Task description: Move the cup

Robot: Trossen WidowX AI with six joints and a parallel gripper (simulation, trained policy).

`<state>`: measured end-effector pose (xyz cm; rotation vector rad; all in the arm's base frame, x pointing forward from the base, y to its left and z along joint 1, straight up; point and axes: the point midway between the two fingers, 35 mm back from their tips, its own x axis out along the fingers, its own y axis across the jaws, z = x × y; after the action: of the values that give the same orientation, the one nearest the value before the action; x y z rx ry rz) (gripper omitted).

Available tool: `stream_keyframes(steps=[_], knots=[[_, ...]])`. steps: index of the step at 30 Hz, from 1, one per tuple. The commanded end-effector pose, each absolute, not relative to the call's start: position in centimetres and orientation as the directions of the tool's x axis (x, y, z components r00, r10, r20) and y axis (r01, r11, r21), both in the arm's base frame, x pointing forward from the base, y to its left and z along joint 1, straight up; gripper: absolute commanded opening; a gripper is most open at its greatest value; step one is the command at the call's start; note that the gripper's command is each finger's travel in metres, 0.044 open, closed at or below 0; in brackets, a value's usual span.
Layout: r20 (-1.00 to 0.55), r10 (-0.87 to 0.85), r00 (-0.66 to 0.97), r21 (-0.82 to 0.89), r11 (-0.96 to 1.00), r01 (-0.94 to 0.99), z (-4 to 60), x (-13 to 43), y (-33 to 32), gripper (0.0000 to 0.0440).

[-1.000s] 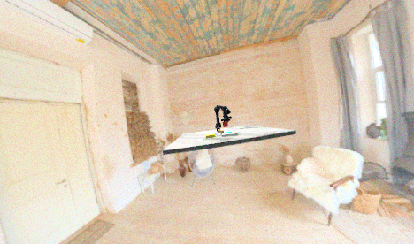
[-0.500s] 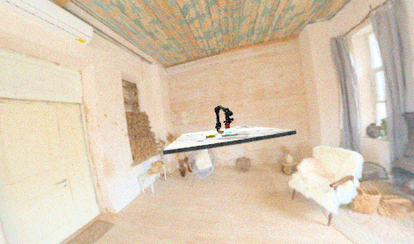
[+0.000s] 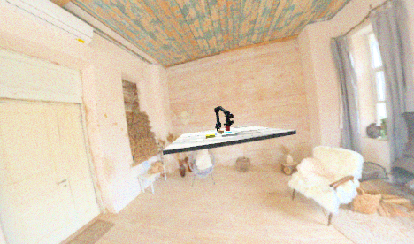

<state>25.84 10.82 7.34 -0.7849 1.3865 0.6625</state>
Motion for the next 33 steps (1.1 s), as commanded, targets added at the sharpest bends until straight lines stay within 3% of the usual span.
stream_keyframes(steps=[1,10,14,33], knots=[[-0.995,-0.048,0.088,-0.099,0.597,-0.796,6.8,25.4,10.9,0.0021],[-0.994,-0.047,0.098,-0.106,0.608,-0.787,6.1,25.0,10.9,0.0054],[-0.991,-0.012,0.13,-0.11,0.616,-0.78,6.8,25.3,11.2,0.0126],[-0.973,0.094,0.211,-0.107,0.625,-0.773,9.6,24.3,11.4,0.0205]])
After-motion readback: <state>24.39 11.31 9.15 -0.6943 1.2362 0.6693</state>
